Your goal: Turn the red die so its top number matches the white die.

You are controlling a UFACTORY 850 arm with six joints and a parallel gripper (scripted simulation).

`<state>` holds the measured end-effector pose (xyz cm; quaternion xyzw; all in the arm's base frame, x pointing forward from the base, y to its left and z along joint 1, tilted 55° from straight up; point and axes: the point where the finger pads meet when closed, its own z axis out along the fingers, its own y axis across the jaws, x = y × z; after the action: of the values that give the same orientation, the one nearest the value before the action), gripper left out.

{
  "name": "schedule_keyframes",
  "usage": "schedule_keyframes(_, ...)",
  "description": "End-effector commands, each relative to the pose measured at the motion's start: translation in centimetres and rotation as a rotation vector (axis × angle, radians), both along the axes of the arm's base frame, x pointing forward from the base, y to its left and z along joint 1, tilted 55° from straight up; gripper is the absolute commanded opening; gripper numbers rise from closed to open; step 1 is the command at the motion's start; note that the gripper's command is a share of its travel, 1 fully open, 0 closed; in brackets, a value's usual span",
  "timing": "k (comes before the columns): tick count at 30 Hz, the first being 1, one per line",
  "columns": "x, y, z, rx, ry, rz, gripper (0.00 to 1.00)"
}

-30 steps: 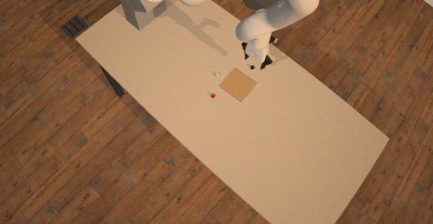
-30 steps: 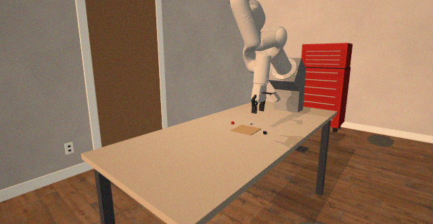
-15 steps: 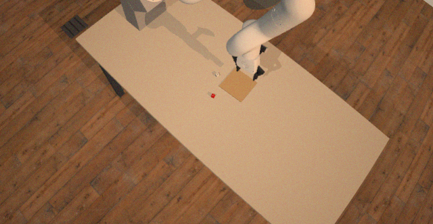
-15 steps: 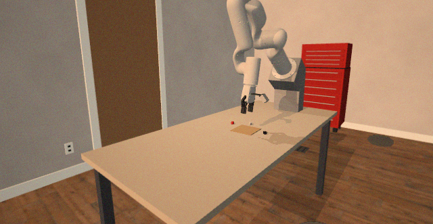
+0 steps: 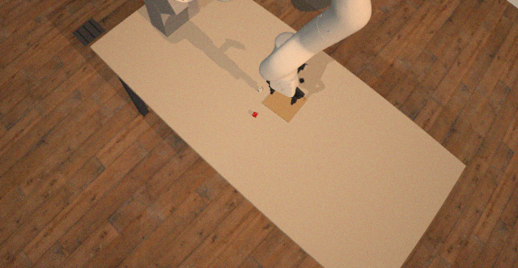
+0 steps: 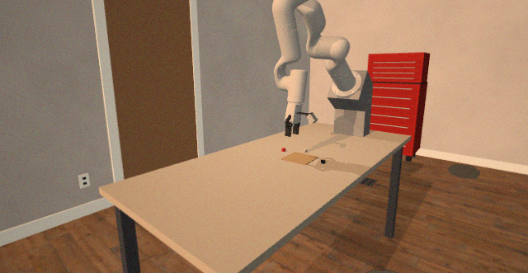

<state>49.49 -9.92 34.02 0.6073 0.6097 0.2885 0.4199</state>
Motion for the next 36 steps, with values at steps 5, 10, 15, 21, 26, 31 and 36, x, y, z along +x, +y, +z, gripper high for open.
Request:
schedule_keyframes(5, -1.7, -3.5, -1.1, -0.01, 0.024, 0.036, 1.0)
schedule_keyframes(10, -3.0, -5.2, -1.8, -0.015, 0.046, 0.048, 1.0)
schedule_keyframes(15, -4.1, -6.5, -2.4, -0.017, 0.067, 0.057, 1.0)
schedule_keyframes(21, -5.8, -8.0, -3.4, -0.016, 0.097, 0.069, 1.0)
schedule_keyframes(26, -6.4, -8.5, -3.7, -0.015, 0.108, 0.073, 1.0)
schedule_keyframes(31, -6.5, -8.5, -3.7, -0.015, 0.108, 0.073, 1.0)
schedule_keyframes(36, -6.5, -8.5, -3.7, -0.015, 0.108, 0.073, 1.0)
